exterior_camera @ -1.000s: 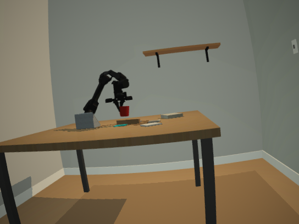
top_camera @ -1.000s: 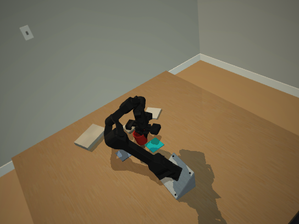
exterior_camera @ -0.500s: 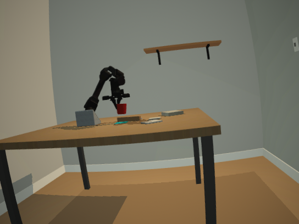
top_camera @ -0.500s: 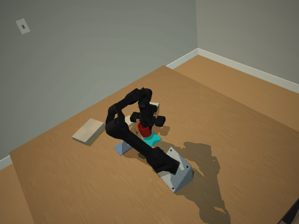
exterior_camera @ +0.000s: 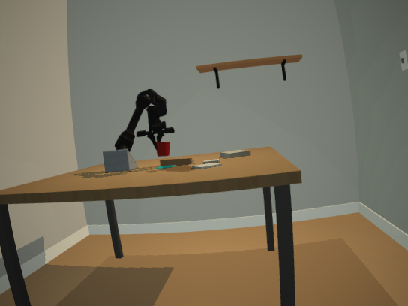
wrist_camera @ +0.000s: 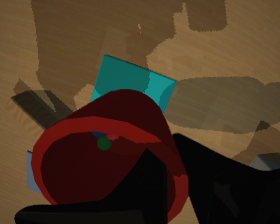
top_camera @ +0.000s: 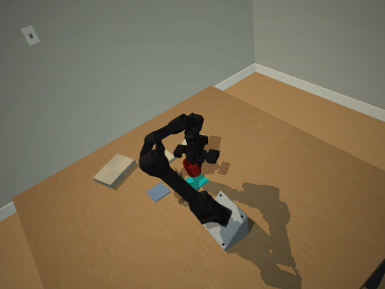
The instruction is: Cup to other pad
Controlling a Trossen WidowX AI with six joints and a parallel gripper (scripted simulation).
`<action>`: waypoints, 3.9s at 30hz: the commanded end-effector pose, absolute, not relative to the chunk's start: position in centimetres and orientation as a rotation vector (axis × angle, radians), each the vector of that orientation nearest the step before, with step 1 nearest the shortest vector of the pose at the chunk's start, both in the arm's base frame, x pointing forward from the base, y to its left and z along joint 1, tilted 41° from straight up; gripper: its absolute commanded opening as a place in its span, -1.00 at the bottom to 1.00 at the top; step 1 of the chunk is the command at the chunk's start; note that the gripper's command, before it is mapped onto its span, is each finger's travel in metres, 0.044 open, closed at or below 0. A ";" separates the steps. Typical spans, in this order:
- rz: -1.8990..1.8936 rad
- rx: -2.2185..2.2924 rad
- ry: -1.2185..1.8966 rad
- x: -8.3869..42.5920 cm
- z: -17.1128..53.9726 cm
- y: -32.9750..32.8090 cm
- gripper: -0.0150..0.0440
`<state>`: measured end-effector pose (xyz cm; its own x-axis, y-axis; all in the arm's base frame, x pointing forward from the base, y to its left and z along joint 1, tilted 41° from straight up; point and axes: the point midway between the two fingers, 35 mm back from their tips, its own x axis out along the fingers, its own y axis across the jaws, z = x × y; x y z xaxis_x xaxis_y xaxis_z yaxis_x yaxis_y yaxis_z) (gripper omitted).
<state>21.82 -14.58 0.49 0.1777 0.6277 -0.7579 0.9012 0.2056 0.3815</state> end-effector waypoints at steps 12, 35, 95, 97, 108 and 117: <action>-0.364 1.502 1.536 22.1 -1.2 -13.4 -0.49; -0.363 1.503 1.536 22.6 -3.5 -11.4 -0.49; -0.365 1.502 1.537 21.7 0.5 -14.5 -0.06; -0.362 1.510 1.540 21.8 0.2 -14.2 0.03; -0.363 1.509 1.539 21.7 0.6 -14.6 1.00; -0.366 1.504 1.538 21.3 3.1 -16.6 1.00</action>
<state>21.55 -15.68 2.11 0.1737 0.6338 -0.7538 0.9027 0.2036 0.3791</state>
